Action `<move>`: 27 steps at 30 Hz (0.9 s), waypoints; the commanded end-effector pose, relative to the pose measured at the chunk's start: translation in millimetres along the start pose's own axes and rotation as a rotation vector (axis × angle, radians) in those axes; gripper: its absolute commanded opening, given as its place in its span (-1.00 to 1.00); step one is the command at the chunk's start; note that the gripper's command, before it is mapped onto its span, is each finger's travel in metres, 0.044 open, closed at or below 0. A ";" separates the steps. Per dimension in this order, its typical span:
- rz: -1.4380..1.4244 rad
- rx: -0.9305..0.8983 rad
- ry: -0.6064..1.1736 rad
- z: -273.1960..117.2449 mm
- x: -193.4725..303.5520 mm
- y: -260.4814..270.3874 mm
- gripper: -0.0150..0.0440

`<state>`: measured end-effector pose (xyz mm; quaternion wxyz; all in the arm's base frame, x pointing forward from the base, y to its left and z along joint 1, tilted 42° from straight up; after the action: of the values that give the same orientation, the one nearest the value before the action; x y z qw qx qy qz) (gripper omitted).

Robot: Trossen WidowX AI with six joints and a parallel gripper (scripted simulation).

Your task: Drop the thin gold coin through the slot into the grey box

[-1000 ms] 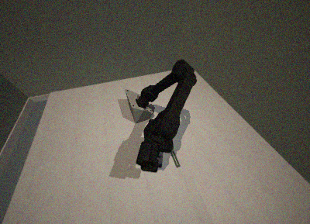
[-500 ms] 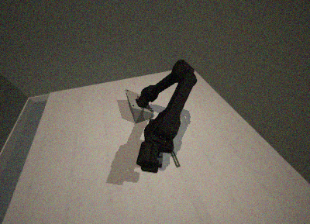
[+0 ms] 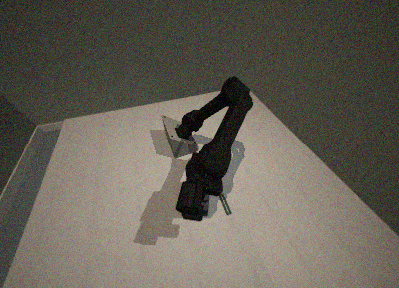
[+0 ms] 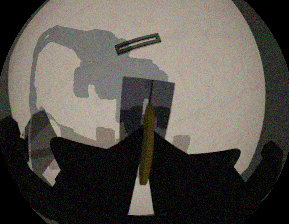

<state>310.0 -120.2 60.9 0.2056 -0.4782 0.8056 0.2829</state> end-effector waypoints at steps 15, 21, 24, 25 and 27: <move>-0.002 0.001 0.002 1.1 1.0 -1.3 -0.49; 0.009 0.000 0.002 0.7 0.4 1.1 -0.49; 0.008 0.000 0.002 -0.6 -0.5 0.6 -0.49; 0.007 0.000 0.002 -0.9 -0.8 0.3 -0.49; 0.005 0.001 0.002 -1.4 -1.0 -0.4 -0.49</move>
<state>310.0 -120.2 61.1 0.2053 -0.4775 0.8060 0.2831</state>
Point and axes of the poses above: the point midway between the two fingers, 35 mm back from their tips, its own z axis out along the fingers, its own y axis across the jaws, x = y × z, the point moved 8 cm from there along -z, back along the fingers, and after that the axes turned 3 degrees about -z, right-handed, at the moved point
